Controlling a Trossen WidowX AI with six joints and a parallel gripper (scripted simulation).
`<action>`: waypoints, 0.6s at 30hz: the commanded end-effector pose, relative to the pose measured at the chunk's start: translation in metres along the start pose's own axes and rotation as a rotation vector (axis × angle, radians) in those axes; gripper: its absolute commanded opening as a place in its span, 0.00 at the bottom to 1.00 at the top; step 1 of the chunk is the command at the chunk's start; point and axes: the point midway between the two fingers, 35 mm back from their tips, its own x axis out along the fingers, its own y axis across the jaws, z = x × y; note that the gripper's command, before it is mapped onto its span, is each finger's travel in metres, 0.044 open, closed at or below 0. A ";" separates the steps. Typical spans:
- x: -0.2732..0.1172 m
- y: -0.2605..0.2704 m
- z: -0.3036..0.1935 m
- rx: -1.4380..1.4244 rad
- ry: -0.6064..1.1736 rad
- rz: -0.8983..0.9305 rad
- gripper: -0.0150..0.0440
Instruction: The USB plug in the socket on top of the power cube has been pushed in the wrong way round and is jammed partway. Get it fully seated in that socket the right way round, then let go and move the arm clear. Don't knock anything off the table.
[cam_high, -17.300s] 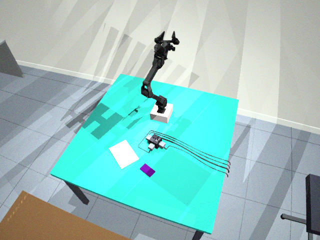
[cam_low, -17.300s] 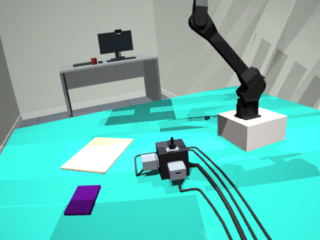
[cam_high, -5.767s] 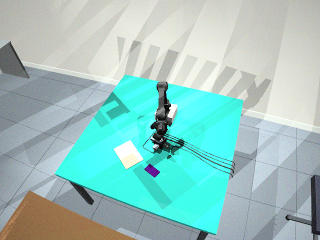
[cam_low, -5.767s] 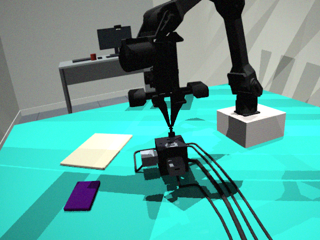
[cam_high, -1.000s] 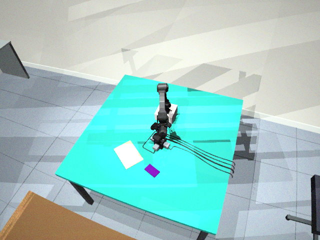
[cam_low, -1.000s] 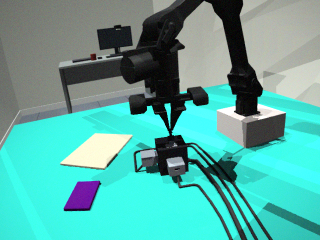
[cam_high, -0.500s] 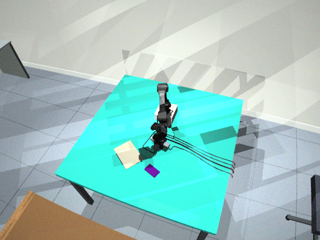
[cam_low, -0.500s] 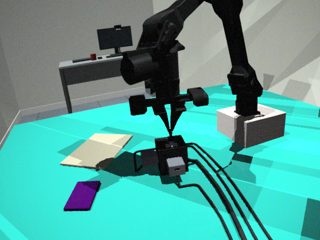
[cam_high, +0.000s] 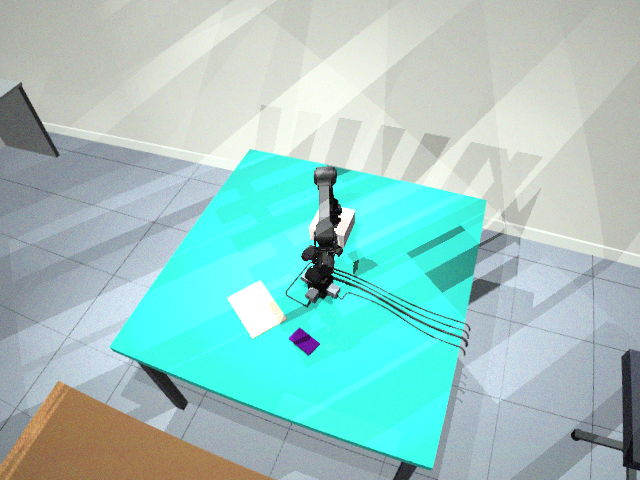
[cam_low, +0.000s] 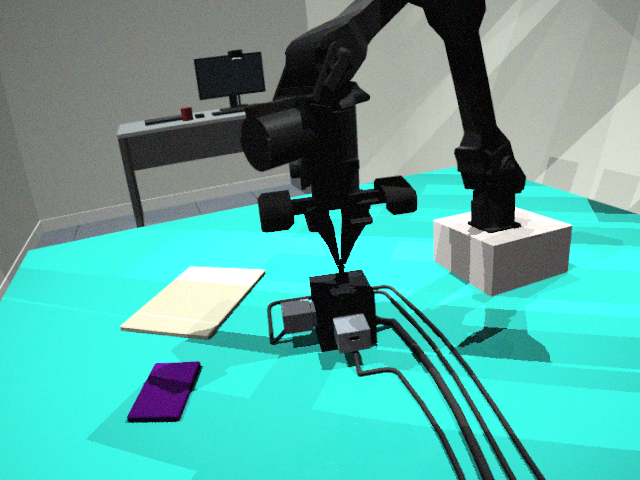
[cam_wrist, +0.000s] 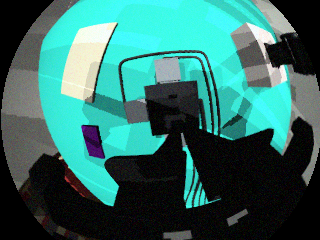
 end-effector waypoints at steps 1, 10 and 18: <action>0.001 0.000 0.000 0.004 -0.004 0.003 0.25; 0.002 0.000 0.000 0.004 -0.004 0.003 0.25; 0.003 0.000 0.000 0.004 -0.004 0.003 0.25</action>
